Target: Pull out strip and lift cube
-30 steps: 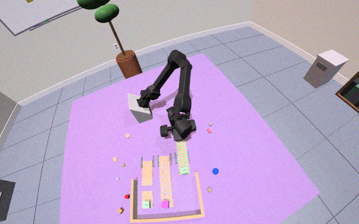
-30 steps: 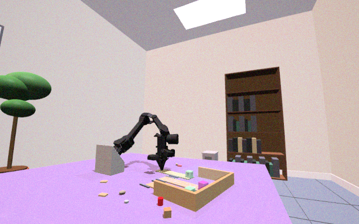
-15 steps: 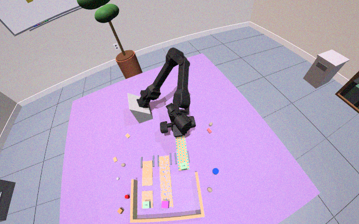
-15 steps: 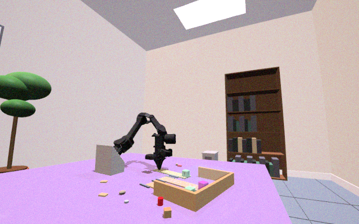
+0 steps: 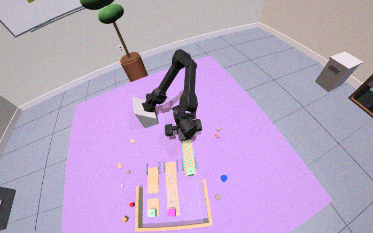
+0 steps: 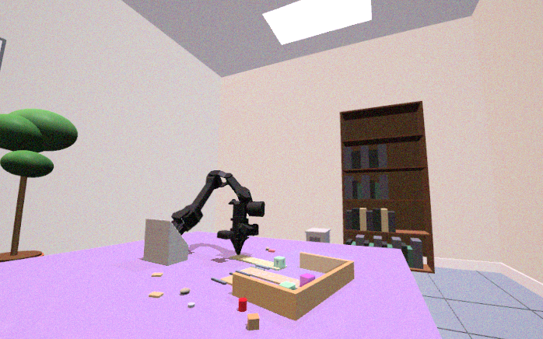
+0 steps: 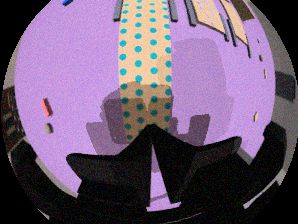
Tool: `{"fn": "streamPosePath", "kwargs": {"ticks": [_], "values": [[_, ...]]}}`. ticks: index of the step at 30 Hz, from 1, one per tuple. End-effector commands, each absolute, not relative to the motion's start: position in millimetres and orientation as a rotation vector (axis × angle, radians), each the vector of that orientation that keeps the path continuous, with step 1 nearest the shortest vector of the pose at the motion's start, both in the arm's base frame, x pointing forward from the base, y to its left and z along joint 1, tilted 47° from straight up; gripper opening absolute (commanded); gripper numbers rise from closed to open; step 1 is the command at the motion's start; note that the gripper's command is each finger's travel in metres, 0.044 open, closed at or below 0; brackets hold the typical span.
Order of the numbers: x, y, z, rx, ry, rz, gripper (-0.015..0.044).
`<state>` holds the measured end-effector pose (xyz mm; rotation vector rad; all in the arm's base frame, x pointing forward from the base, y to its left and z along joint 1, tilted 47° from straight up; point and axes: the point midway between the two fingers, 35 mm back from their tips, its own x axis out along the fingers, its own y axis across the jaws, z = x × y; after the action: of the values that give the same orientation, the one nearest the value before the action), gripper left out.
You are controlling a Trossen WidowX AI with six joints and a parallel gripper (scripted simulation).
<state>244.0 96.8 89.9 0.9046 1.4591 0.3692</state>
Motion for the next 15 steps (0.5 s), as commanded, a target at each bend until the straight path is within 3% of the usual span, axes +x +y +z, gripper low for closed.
{"fn": "streamPosePath", "kwargs": {"ticks": [1, 5, 15], "values": [[246.7, 76.4, 112.5, 0.905, 1.449, 0.379, 0.0000], [246.4, 75.2, 113.8, 0.905, 1.450, 0.380, 0.0000], [279.8, 62.6, 106.2, 0.882, 1.441, 0.399, 0.0262]]}}
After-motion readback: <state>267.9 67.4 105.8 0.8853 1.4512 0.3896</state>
